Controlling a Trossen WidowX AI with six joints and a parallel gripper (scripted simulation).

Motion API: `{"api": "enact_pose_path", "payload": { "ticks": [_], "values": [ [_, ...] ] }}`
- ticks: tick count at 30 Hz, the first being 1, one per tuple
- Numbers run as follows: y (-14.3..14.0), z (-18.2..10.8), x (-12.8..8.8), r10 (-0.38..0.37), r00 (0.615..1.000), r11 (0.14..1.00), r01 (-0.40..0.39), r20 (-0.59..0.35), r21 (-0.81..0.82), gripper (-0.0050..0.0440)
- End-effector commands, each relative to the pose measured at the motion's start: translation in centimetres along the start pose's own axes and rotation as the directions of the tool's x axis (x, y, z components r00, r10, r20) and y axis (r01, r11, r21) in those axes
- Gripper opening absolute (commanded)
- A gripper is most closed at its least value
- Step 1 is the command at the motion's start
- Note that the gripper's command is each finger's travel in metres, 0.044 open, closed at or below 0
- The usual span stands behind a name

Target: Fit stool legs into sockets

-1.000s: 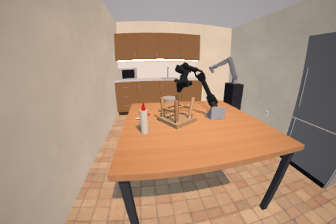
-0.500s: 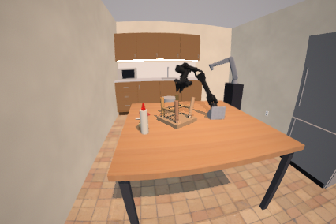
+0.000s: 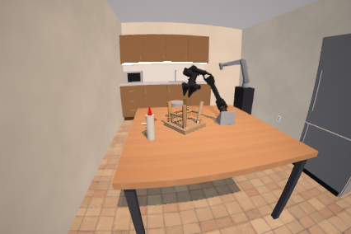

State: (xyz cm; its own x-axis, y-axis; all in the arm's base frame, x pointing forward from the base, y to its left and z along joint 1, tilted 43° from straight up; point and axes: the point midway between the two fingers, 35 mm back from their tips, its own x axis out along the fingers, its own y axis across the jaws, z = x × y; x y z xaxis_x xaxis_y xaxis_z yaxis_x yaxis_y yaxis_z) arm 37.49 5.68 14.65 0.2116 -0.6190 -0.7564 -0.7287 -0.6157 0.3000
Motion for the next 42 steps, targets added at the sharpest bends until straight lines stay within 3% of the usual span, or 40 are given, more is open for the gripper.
{"api": "enact_pose_path", "payload": {
  "ticks": [1, 7, 9, 14, 24, 26, 27, 41, 42],
  "values": [
    [0.1, 0.4, -0.3, -0.008, 1.000, 0.993, 0.008, 0.001, 0.119, 0.0440],
    [0.2, 1.3, -1.0, -0.026, 1.000, 0.922, 0.023, 0.004, 0.385, 0.0440],
    [0.2, 1.3, -1.0, -0.026, 1.000, 0.922, 0.023, 0.004, 0.385, 0.0440],
    [0.4, 2.0, -1.6, -0.041, 0.999, 0.796, 0.029, 0.006, 0.604, 0.0440],
    [0.8, 3.3, -2.4, -0.066, 0.998, 0.497, 0.023, 0.011, 0.868, 0.0440],
    [0.8, 3.3, -2.4, -0.066, 0.998, 0.497, 0.023, 0.011, 0.868, 0.0440],
    [0.9, 3.5, -2.6, -0.070, 0.997, 0.419, 0.019, 0.012, 0.908, 0.0440],
    [1.5, 5.3, -3.7, -0.104, 0.994, -0.134, -0.034, 0.020, 0.990, 0.0440],
    [1.5, 5.3, -3.7, -0.104, 0.994, -0.134, -0.034, 0.020, 0.990, 0.0440]
  ]
}}
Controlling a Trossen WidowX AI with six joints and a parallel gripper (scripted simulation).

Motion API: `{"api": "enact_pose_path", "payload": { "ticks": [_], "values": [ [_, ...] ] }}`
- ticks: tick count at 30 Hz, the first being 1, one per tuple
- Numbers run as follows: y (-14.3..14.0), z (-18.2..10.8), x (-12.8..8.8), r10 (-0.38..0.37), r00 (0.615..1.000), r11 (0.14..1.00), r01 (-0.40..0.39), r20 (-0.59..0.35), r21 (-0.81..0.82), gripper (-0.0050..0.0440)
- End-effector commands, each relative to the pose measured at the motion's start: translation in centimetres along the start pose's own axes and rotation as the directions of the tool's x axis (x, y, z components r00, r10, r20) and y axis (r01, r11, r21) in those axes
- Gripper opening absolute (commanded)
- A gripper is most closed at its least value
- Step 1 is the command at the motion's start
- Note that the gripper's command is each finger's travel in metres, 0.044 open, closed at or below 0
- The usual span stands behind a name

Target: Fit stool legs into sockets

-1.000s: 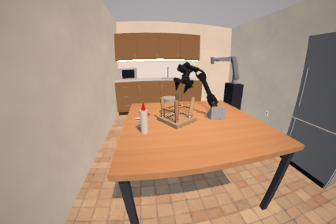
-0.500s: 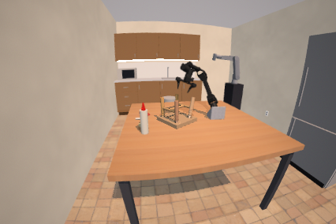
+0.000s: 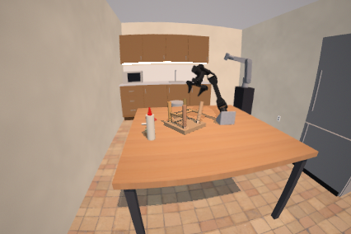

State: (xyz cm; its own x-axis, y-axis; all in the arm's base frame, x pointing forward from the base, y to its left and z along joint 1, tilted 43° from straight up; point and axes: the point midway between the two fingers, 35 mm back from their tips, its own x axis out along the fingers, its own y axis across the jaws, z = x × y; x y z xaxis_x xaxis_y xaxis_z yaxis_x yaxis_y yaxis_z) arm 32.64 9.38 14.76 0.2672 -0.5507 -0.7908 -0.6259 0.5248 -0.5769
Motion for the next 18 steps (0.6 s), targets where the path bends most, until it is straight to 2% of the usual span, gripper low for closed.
{"api": "enact_pose_path", "payload": {
  "ticks": [1, 3, 11, 16, 18],
  "values": [
    [0.4, -0.2, -0.3, 0.004, 1.000, 0.995, -0.005, 0.011, 0.095, 0.0440],
    [0.7, -0.3, -0.5, 0.006, 1.000, 0.974, -0.010, 0.018, 0.225, 0.0440],
    [1.7, -0.7, -1.1, 0.012, 0.999, 0.851, -0.029, 0.036, 0.524, 0.0440],
    [2.3, -1.0, -1.4, 0.016, 0.999, 0.728, -0.044, 0.047, 0.685, 0.0440],
    [2.3, -1.0, -1.4, 0.016, 0.999, 0.728, -0.044, 0.047, 0.685, 0.0440]
  ]
}}
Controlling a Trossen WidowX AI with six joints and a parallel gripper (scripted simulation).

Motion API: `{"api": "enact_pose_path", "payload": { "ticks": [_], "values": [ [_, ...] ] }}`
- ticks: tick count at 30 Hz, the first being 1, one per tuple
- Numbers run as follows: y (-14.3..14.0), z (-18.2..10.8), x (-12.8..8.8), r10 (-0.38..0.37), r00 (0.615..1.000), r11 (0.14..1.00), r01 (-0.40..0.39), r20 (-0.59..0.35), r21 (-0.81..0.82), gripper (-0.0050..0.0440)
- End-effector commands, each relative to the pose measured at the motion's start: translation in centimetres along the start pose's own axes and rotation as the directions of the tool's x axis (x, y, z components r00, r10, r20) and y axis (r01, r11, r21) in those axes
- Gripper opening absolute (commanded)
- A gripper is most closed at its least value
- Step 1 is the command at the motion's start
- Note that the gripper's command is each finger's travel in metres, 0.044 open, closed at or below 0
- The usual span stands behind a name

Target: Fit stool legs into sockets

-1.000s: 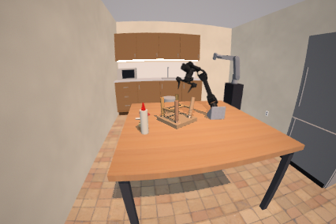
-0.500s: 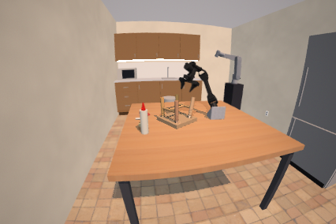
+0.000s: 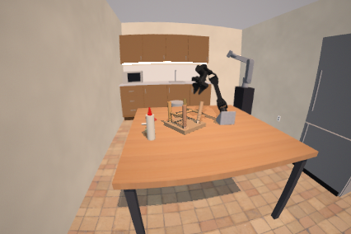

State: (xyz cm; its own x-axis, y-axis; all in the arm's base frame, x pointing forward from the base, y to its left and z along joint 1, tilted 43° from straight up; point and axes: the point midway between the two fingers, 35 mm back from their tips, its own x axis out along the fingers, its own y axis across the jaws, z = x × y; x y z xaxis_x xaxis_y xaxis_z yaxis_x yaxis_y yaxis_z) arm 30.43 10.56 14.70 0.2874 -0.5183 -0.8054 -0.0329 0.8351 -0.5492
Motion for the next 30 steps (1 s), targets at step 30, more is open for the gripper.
{"api": "enact_pose_path", "payload": {
  "ticks": [30],
  "values": [
    [1.6, -3.6, -1.6, 0.062, 0.998, 0.397, -0.054, 0.031, 0.916, 0.0440]
  ]
}}
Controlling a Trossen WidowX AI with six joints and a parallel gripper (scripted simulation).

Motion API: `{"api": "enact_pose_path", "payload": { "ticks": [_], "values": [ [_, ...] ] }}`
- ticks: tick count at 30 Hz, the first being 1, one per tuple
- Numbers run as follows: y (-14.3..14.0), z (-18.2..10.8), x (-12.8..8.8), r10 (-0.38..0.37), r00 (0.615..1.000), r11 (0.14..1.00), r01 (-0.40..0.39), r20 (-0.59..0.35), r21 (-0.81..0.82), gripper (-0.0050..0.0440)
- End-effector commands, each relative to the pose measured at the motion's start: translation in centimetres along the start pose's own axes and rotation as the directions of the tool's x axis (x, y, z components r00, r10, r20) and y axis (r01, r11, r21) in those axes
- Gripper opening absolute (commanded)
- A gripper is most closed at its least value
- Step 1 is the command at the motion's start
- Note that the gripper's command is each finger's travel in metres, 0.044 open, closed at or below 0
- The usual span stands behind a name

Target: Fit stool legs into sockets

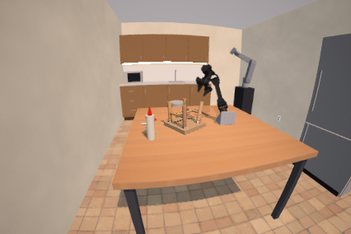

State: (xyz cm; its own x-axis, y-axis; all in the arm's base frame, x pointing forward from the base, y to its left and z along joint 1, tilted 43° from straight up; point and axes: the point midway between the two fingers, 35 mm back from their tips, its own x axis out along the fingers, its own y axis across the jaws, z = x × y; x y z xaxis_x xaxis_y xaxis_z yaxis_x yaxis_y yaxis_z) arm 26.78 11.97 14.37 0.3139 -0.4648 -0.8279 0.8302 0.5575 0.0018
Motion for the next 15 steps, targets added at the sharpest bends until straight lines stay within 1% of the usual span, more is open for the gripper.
{"api": "enact_pose_path", "payload": {
  "ticks": [1, 5, 10, 15],
  "values": [
    [-0.2, -0.2, -0.1, 0.004, 1.000, 0.999, -0.003, -0.005, 0.044, 0.0440],
    [-0.2, -0.2, 0.0, 0.004, 1.000, 0.999, -0.003, -0.005, 0.044, 0.0440],
    [-0.9, -0.2, 1.2, 0.004, 1.000, 0.999, -0.003, -0.005, 0.044, 0.0440],
    [-1.0, -0.2, 1.4, 0.004, 1.000, 0.999, -0.003, -0.005, 0.044, 0.0440]
  ]
}}
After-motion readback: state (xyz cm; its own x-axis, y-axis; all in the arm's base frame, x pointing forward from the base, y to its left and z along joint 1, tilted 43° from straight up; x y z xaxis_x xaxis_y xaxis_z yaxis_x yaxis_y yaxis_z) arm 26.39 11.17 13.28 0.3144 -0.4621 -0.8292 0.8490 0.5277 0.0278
